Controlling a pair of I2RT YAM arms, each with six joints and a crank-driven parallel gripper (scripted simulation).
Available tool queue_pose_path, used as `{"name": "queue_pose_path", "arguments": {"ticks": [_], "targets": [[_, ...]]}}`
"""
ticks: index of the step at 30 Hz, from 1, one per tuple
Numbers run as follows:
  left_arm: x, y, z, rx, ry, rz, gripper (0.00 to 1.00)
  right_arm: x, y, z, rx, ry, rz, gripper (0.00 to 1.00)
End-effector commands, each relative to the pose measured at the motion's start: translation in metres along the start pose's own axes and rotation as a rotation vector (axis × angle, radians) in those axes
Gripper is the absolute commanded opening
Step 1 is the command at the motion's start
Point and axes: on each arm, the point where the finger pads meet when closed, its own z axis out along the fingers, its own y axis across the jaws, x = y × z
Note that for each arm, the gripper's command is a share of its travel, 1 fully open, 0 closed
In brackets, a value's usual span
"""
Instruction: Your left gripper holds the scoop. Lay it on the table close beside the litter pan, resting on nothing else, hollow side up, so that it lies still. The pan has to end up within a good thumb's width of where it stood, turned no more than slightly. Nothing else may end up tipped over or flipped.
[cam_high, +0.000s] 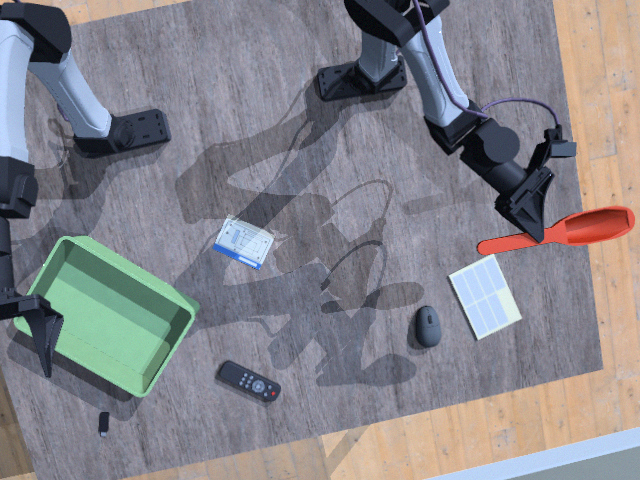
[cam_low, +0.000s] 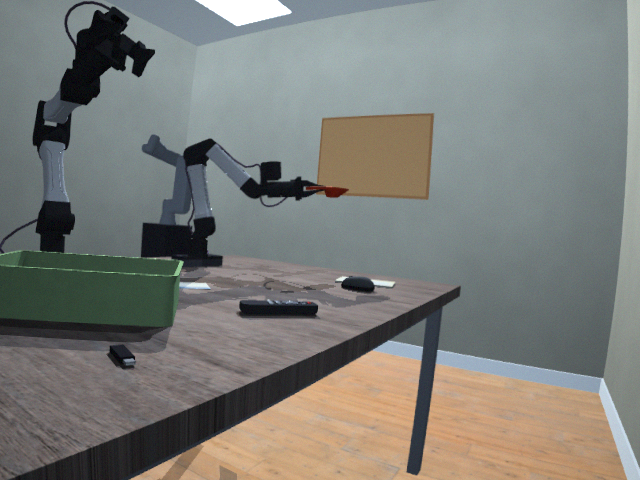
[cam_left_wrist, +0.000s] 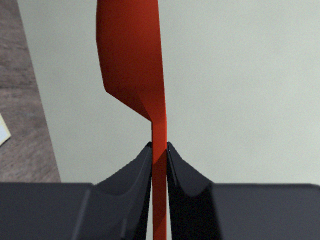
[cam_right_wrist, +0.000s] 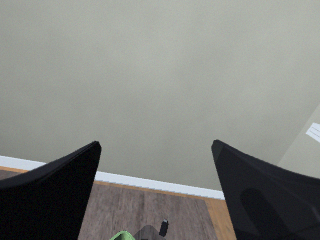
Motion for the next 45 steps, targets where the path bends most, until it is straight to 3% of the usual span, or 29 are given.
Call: {"name": "queue_pose_path", "arguments": {"ticks": [1, 17, 18, 22, 24, 27, 34, 45], "targets": [[0.0, -0.006, 0.0, 0.014, 0.0, 0.0, 0.0, -0.007, -0.001, -0.001, 0.004, -0.015, -0.003, 1.0], [0.0, -0.006, 0.0, 0.014, 0.0, 0.0, 0.0, -0.007, -0.001, -0.001, 0.004, -0.015, -0.003, 1.0], [-0.001, -0.009, 0.0, 0.02, -0.001, -0.003, 0.03, -0.007, -0.001, -0.001, 0.004, -0.015, -0.003, 1.0], [-0.001, -0.009, 0.0, 0.02, -0.001, -0.003, 0.0, -0.007, -0.001, -0.001, 0.004, -0.015, -0.003, 1.0], [0.001, -0.008, 0.0, 0.014, 0.005, -0.006, 0.03, -0.007, -0.001, -0.001, 0.004, -0.015, -0.003, 1.0], [0.007, -0.011, -0.006, 0.027, 0.029, -0.011, 0.03, 0.0, 0.0, -0.004, 0.009, 0.023, -0.007, 0.63], [0.027, -0.007, -0.025, 0.027, 0.096, -0.017, 0.03, 0.011, 0.007, -0.014, 0.004, 0.117, -0.006, 0.62], [0.141, -0.001, -0.131, 0.069, 0.427, -0.051, 0.03, 0.053, 0.068, -0.079, -0.047, 0.539, 0.04, 0.62]]}}
